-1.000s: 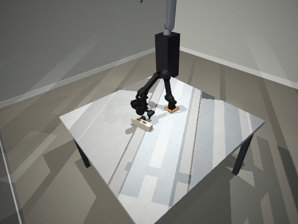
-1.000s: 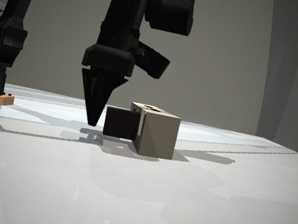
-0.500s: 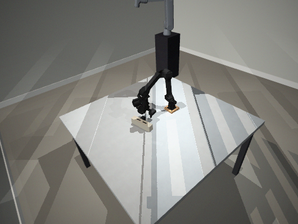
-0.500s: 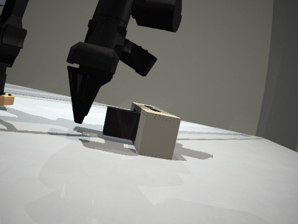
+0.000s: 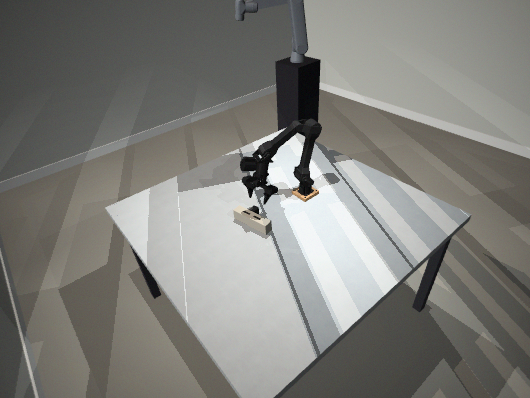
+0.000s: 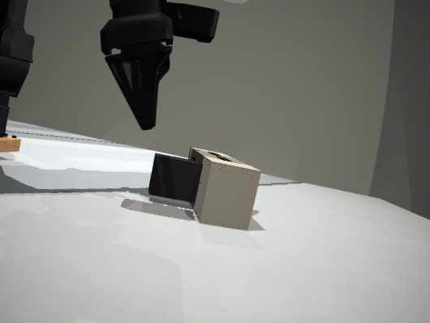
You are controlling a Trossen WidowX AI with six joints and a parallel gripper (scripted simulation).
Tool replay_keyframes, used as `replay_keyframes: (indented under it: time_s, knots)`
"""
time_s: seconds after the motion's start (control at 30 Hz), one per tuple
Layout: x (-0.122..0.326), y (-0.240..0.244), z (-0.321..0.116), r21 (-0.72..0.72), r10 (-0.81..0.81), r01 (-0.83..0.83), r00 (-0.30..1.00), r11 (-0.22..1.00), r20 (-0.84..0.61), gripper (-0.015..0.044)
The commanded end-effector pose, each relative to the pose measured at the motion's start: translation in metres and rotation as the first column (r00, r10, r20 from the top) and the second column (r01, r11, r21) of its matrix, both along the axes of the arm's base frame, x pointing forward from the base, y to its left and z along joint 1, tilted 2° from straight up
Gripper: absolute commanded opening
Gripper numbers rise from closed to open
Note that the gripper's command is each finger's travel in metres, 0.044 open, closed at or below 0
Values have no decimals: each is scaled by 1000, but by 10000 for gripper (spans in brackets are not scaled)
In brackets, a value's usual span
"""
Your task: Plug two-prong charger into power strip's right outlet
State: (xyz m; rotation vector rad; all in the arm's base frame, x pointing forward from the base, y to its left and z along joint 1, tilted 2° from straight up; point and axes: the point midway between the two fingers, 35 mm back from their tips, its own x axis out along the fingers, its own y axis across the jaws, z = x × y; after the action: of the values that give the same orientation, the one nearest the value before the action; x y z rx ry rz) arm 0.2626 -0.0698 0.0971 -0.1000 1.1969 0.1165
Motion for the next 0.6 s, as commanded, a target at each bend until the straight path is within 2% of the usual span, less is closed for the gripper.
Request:
replay_keyframes:
  time_s: [0.0, 0.57]
  knots:
    - [1, 3, 25, 13, 22, -25, 982, 1000, 189, 440]
    - [1, 3, 26, 13, 23, -26, 980, 1000, 198, 440]
